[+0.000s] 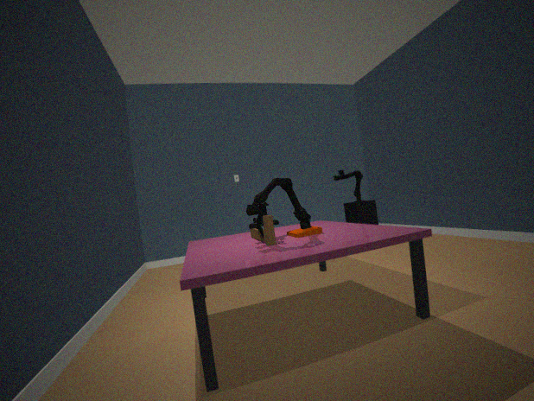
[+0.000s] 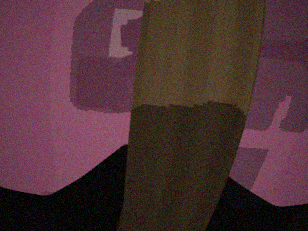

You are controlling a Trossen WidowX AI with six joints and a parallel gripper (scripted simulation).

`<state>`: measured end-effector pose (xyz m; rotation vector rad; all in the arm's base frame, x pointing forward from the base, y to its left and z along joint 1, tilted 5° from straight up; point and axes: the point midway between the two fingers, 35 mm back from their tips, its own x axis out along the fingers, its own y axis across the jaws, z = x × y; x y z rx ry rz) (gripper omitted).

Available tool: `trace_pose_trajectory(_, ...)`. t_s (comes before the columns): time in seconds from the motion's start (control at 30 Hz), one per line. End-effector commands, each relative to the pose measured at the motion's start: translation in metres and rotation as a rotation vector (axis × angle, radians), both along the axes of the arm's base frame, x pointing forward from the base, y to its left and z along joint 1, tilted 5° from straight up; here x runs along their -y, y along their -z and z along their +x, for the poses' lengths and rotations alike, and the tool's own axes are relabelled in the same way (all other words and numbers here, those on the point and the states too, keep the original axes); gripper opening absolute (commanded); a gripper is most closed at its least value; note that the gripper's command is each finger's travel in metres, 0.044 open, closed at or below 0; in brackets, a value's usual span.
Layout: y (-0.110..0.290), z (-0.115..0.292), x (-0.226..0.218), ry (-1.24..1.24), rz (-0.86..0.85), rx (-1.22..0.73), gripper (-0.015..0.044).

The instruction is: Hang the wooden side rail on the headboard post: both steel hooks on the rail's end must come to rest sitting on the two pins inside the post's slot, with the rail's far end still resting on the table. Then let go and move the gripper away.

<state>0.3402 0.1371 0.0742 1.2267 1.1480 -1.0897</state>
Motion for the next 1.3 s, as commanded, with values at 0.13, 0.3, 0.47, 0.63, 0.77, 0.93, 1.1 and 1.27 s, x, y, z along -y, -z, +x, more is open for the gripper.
trace_pose_trajectory(0.13, 0.0012, 0.0006, -0.0009, -0.002, 0.005, 0.001, 0.0000)
trace_pose_trajectory(0.3, 0.0020, 0.0007, -0.0009, -0.002, 0.005, 0.001, 0.0000)
trace_pose_trajectory(0.47, 0.0029, 0.0008, -0.0009, -0.002, 0.005, 0.001, 0.0000)
trace_pose_trajectory(0.63, 0.0037, 0.0009, -0.0009, -0.002, 0.005, 0.001, 0.0000)
trace_pose_trajectory(0.77, 0.0044, 0.0010, -0.0009, -0.002, 0.005, 0.001, 0.0000)
trace_pose_trajectory(0.93, 0.0052, 0.0011, -0.0009, -0.002, 0.005, 0.001, 0.0000)
trace_pose_trajectory(1.1, 0.0060, 0.0012, -0.0009, -0.002, 0.005, 0.001, 0.0000)
trace_pose_trajectory(1.27, 0.0068, 0.0012, -0.0009, -0.002, 0.005, 0.001, 0.0000)
